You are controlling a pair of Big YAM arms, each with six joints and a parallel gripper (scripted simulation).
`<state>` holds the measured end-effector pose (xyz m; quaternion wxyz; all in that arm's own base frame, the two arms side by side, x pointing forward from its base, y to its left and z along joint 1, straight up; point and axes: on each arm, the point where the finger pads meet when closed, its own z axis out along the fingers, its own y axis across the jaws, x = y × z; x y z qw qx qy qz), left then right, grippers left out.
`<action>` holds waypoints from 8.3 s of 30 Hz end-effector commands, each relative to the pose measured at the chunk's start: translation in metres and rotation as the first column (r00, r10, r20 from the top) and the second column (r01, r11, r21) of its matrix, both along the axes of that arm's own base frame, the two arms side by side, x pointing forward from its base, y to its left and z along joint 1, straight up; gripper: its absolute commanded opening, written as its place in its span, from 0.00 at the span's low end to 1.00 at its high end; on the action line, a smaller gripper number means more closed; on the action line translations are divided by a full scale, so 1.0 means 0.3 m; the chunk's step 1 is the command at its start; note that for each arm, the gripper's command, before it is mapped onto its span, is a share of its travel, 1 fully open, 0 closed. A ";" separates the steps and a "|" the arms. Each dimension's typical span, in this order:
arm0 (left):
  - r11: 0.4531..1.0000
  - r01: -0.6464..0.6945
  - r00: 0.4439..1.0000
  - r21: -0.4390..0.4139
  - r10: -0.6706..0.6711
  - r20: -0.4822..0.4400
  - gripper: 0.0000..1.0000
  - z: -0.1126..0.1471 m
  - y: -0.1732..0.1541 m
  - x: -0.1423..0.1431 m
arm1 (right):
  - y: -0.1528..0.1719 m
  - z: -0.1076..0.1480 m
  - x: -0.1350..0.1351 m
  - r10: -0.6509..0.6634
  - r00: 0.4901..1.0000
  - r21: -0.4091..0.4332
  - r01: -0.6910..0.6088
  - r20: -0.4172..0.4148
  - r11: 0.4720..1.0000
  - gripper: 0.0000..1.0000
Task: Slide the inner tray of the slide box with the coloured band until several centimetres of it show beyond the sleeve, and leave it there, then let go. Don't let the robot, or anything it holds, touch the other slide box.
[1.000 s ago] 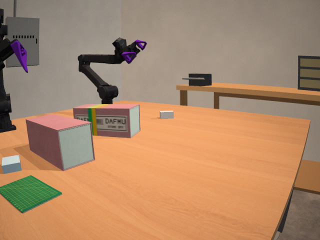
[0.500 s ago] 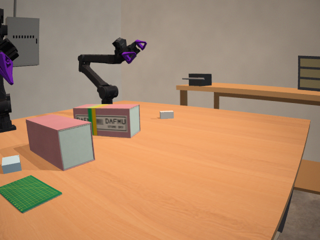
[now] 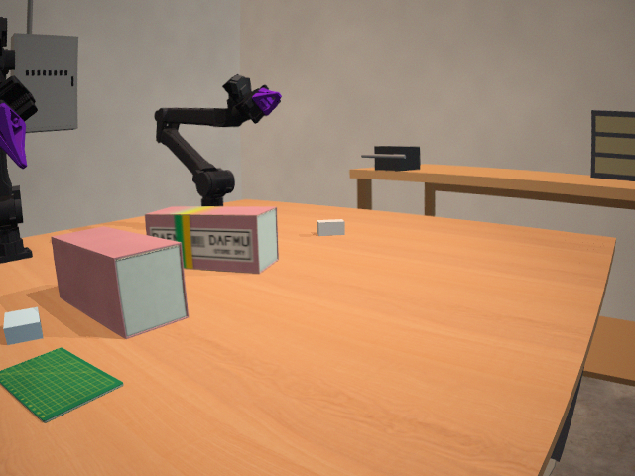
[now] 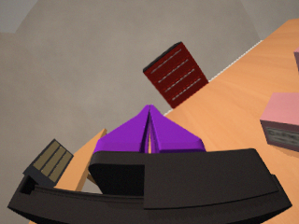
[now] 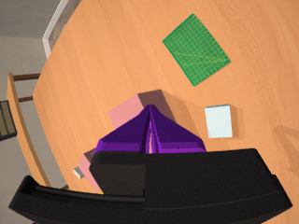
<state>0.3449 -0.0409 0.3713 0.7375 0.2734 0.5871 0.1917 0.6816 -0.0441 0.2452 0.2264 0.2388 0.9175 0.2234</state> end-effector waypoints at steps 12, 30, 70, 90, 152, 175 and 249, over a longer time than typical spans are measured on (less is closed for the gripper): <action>0.999 0.021 1.000 -0.029 -0.021 0.001 0.00 0.097 -0.025 0.035 | 0.026 0.107 0.006 0.028 0.996 -0.032 -0.025 0.080 0.999 0.00; 0.990 0.051 0.949 -0.130 -0.089 -0.303 0.00 0.034 -0.133 0.241 | 0.056 0.255 -0.032 0.096 0.961 -0.161 -0.055 0.258 0.985 0.00; 0.983 -0.173 -0.037 0.061 0.055 -0.998 0.00 -0.607 -0.766 0.589 | 0.160 0.833 -0.469 0.342 0.545 -0.538 0.250 0.765 0.805 0.00; 0.968 -0.176 -0.186 0.178 0.145 -0.972 0.00 -0.723 -0.791 0.581 | 0.155 0.944 -0.562 0.349 0.460 -0.524 0.337 0.817 0.782 0.00; 0.973 -0.148 -0.185 0.175 0.146 -0.972 0.00 -0.724 -0.820 0.549 | 1.155 -0.481 -1.187 0.691 0.552 -0.611 -0.364 0.466 0.703 0.00; 0.973 -0.149 -0.186 0.175 0.146 -0.972 0.00 -0.754 -0.817 0.548 | 1.163 -0.633 -1.197 0.705 0.558 -0.613 -0.388 0.437 0.688 0.00; 0.960 -0.129 -0.291 0.250 0.205 -0.934 0.00 -1.026 -0.773 0.489 | 1.200 -0.615 -1.106 0.697 0.563 -0.616 -0.372 0.445 0.694 0.00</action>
